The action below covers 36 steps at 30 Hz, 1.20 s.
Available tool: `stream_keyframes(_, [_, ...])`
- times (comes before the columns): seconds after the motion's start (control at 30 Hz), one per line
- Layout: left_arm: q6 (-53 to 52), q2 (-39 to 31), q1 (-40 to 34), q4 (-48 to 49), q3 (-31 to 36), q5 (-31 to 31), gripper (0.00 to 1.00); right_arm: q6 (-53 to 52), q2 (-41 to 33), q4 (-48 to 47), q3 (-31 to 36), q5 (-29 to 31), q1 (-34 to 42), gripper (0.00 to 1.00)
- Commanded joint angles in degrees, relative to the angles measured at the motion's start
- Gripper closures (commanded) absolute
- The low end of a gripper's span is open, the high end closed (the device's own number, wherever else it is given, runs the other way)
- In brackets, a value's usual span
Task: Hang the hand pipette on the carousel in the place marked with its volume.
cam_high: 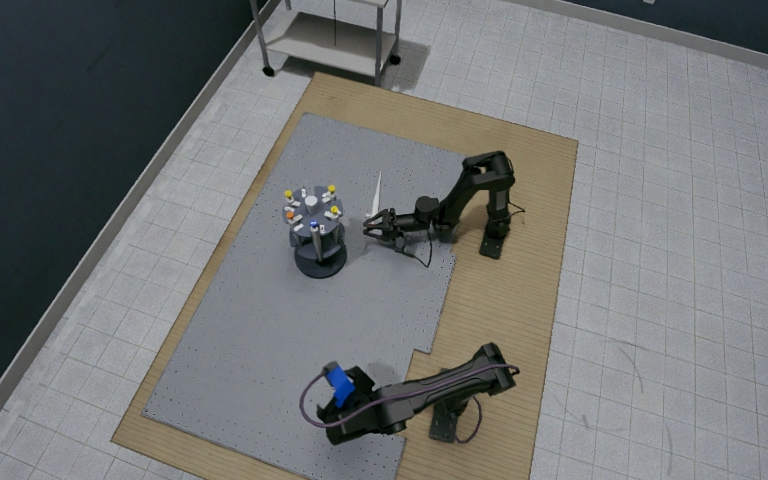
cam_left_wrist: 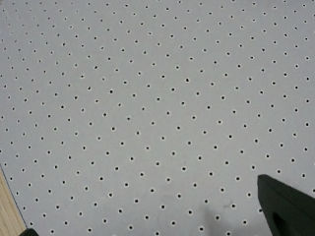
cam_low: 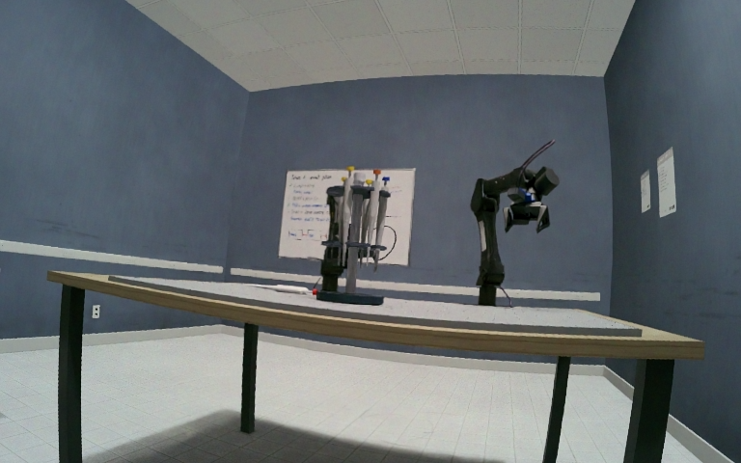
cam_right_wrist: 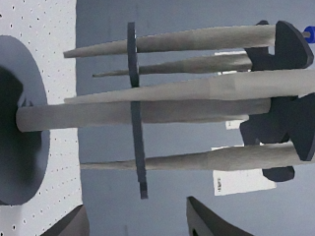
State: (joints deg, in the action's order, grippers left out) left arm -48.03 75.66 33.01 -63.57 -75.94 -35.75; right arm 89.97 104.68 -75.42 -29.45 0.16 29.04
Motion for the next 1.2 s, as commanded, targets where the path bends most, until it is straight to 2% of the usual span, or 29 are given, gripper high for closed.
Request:
stream_keyframes(0.0, [-0.5,-0.3,0.3,0.7,-0.8,-1.1,0.00,0.0,-1.7,1.4,-1.8,0.4,0.7,0.51])
stream_keyframes(0.6, [-0.5,-0.3,0.3,0.7,-0.8,-1.1,0.00,0.0,-0.7,0.9,-0.8,0.2,0.2,0.51])
stream_keyframes(1.17, [-0.5,-0.3,0.3,0.7,-0.8,-1.1,0.00,0.1,4.0,3.7,-7.8,0.4,0.5,0.51])
